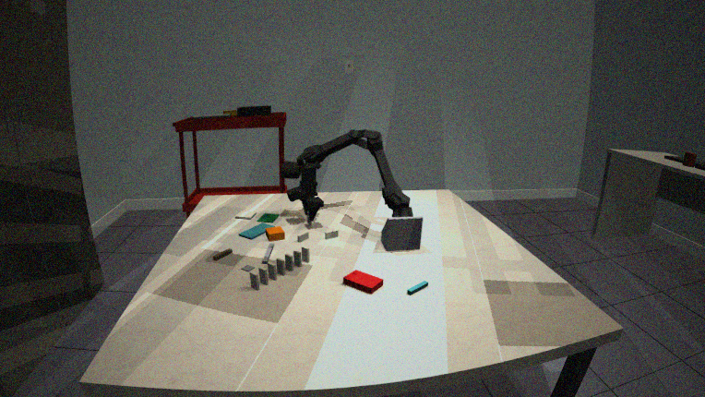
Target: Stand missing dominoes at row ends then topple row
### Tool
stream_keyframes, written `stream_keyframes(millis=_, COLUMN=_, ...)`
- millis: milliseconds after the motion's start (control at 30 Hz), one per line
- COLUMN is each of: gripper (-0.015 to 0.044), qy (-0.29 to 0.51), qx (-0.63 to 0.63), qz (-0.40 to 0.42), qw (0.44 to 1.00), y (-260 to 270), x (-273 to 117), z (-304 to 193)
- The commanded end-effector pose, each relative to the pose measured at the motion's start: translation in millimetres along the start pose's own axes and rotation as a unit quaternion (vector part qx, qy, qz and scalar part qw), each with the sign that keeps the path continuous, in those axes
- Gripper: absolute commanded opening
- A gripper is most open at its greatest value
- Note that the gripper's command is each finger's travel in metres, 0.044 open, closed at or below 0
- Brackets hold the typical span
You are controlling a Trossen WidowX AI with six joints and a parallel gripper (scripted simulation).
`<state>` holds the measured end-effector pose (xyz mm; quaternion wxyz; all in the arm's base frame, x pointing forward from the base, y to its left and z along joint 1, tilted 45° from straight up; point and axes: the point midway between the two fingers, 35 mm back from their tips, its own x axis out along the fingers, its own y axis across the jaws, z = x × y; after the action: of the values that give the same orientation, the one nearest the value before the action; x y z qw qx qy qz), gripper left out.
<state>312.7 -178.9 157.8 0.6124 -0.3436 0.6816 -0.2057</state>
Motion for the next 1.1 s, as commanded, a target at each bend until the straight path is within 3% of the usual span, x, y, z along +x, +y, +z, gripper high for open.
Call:
stream_keyframes(millis=0, gripper=0.023, qy=-0.001, qx=-0.004, qz=0.003, qw=1.0, y=2, x=1, z=0)
stream_keyframes(millis=167, gripper=0.0107, qy=-0.001, qx=-0.004, qz=0.003, qw=1.0, y=2, x=1, z=0)
stream_keyframes(millis=500, gripper=0.0107, qy=-0.001, qx=-0.005, qz=0.003, qw=1.0, y=2, x=-2, z=1)
stream_keyframes(millis=800, gripper=0.0107, qy=-0.032, qx=-0.071, qz=-0.01, qw=0.997, y=1, x=-131, z=-1)
stream_keyframes(millis=1067, gripper=0.0107, qy=-0.04, qx=-0.083, qz=-0.002, qw=0.996, y=19, x=-135, z=11)
